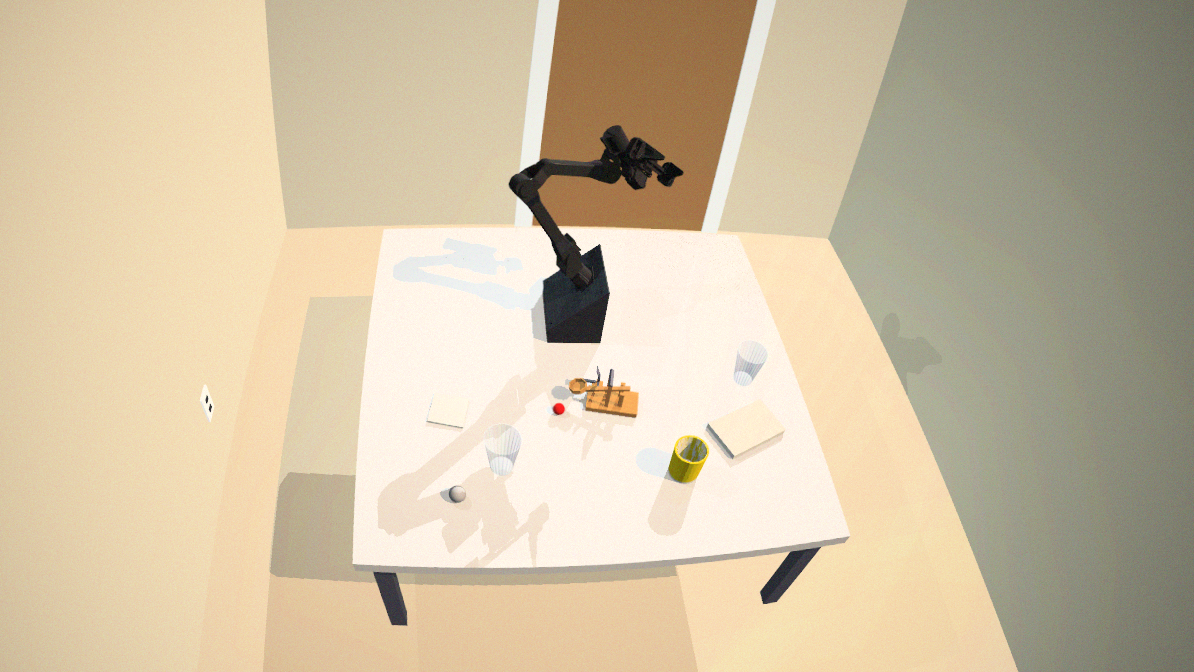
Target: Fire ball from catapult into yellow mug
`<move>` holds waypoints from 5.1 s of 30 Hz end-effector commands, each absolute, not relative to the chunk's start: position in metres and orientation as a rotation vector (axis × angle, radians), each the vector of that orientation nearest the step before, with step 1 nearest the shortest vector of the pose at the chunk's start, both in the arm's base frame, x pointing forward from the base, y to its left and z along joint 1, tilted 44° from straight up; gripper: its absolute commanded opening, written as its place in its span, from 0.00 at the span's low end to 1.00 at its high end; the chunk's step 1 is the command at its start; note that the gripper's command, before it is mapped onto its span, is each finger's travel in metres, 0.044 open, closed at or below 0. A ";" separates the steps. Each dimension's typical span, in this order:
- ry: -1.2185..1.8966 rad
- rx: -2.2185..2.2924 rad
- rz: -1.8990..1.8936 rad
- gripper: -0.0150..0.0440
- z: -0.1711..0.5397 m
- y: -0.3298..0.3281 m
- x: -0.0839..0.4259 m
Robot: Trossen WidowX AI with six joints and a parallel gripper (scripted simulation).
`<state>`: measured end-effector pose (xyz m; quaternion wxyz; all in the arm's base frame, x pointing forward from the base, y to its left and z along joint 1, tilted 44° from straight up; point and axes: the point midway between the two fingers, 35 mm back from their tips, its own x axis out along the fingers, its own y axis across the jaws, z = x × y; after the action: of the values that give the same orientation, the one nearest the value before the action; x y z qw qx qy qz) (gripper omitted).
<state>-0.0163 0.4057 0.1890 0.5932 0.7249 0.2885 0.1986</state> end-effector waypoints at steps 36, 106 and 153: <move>0.417 0.691 0.300 1.00 0.122 0.423 0.131; 1.222 -1.315 0.124 1.00 -0.025 0.178 0.351; 1.709 -1.632 0.548 1.00 -0.083 0.042 0.354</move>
<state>0.3550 0.0490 -0.0773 -0.3554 0.6302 -0.6572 -0.2112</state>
